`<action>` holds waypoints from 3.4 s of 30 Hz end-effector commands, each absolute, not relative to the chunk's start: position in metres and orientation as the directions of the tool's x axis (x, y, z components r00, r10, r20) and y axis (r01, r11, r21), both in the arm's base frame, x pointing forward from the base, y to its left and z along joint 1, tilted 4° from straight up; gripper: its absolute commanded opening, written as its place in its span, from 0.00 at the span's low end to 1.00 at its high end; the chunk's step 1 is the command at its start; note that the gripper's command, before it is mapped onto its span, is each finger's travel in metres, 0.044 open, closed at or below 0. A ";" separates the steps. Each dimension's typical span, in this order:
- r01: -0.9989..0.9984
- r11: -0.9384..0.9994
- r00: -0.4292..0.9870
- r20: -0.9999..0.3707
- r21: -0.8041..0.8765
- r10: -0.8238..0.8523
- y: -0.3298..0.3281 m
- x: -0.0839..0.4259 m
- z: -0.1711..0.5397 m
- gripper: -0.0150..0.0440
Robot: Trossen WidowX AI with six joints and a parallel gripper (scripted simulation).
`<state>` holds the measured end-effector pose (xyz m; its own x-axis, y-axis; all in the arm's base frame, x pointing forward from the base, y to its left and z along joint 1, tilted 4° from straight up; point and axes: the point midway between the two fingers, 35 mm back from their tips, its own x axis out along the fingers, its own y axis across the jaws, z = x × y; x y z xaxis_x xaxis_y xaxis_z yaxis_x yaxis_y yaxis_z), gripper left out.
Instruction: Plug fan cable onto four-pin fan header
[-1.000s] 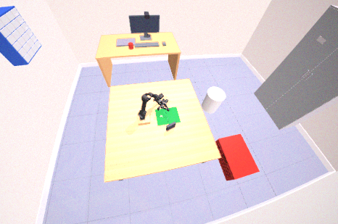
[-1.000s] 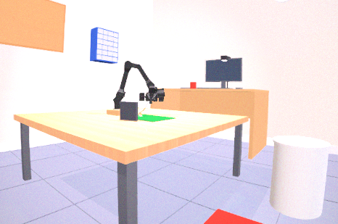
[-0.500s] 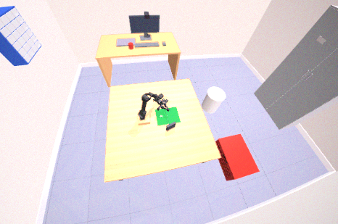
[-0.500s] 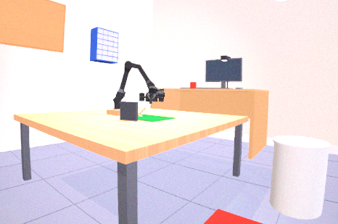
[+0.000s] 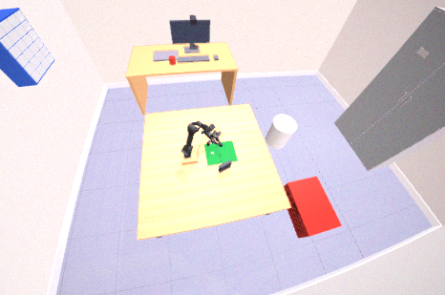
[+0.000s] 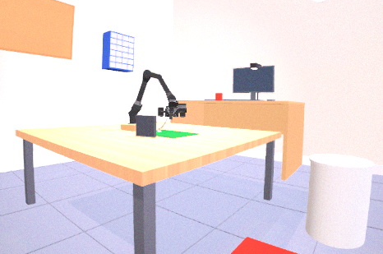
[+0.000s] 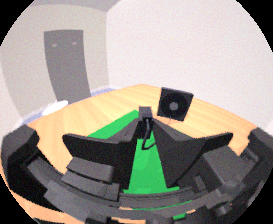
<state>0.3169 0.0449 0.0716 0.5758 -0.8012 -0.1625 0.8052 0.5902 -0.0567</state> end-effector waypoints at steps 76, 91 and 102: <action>0.806 0.590 0.576 -0.162 -0.054 -0.801 0.044 0.313 0.005 0.25; 0.806 0.590 0.576 -0.162 -0.054 -0.801 0.043 0.313 -0.008 0.25; 0.807 0.589 0.576 -0.163 -0.048 -0.801 0.043 0.313 -0.010 0.25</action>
